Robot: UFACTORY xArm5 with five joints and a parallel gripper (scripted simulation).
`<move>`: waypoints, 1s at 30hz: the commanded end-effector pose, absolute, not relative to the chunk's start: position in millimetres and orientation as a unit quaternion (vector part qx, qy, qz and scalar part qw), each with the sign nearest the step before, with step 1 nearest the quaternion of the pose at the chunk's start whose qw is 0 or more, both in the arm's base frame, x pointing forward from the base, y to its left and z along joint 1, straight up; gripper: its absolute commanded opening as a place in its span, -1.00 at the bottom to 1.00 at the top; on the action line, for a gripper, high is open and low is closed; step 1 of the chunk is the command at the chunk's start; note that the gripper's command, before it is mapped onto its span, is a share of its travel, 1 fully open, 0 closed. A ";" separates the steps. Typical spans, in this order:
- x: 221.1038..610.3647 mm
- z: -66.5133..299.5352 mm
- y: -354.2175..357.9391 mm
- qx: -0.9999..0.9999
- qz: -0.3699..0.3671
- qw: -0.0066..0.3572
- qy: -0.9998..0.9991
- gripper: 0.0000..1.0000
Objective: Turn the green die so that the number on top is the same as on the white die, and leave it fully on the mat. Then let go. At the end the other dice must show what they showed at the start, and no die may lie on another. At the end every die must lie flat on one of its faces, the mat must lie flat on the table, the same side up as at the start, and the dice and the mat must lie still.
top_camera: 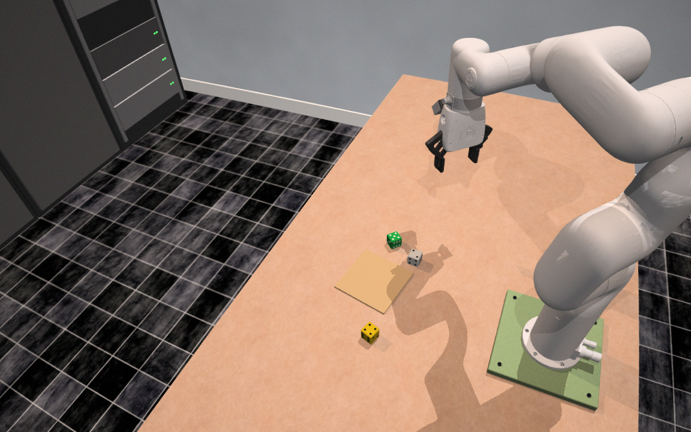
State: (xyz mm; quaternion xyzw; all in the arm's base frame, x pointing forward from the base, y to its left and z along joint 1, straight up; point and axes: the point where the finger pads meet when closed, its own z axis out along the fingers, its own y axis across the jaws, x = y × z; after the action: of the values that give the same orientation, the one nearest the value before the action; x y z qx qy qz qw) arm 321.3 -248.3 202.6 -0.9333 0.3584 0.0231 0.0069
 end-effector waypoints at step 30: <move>444.5 142.0 -149.5 -0.934 0.002 0.000 0.357 1.00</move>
State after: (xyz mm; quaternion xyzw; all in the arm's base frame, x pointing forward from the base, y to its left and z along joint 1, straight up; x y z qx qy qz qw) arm 443.0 -149.5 140.8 -0.9339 0.3575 0.0037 -0.0002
